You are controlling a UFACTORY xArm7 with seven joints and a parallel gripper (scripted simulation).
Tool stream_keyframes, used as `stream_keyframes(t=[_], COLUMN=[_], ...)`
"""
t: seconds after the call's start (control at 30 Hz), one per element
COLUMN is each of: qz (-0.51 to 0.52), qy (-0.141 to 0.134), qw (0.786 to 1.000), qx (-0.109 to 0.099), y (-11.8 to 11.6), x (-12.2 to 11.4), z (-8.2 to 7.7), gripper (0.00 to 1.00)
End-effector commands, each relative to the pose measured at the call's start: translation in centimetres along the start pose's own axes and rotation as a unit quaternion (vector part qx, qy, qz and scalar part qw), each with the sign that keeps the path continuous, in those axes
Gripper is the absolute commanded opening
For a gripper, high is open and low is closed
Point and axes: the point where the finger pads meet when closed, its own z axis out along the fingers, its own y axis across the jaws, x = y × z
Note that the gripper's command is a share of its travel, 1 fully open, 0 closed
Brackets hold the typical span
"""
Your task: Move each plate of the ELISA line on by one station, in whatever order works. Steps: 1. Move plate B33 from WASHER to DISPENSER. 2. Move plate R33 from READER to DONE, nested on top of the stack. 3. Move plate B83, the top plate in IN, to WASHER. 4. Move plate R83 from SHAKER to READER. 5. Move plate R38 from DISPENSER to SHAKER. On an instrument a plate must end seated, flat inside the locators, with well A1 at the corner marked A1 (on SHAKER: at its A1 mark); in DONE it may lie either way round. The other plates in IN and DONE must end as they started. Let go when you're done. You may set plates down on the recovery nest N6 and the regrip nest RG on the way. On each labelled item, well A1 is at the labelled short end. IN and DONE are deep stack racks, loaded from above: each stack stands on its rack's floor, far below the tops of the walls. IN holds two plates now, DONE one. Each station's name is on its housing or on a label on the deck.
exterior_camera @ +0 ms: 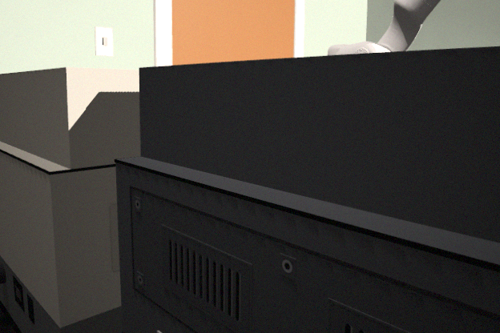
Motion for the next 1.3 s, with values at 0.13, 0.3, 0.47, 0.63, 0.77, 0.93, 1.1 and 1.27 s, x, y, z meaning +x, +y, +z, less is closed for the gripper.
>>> stream_keyframes(t=[0.13, 0.3, 0.47, 0.63, 0.77, 0.93, 1.1, 1.27], qz=[0.000, 0.000, 0.000, 0.000, 0.000, 0.000, 0.000, 0.000], qy=[-0.003, -0.003, -0.003, -0.003, -0.003, -0.003, -0.003, -0.003], qw=[1.000, 1.000, 1.000, 1.000, 1.000, 1.000, 1.000, 1.000], qx=[0.000, 0.000, 0.000, 0.000, 0.000, 0.000, 0.000, 0.000], y=[0.00, 0.00, 0.00, 0.00, 0.00, 0.00, 0.00, 0.00], x=[-0.22, -0.23, -0.22, -0.22, -0.22, -0.22, -0.22, -0.22], z=[-0.23, -0.24, -0.14, 0.03, 0.16, 0.26, 0.43, 0.59], gripper=[1.00, 1.00, 1.00, 1.00, 1.00, 1.00, 1.00, 1.00])
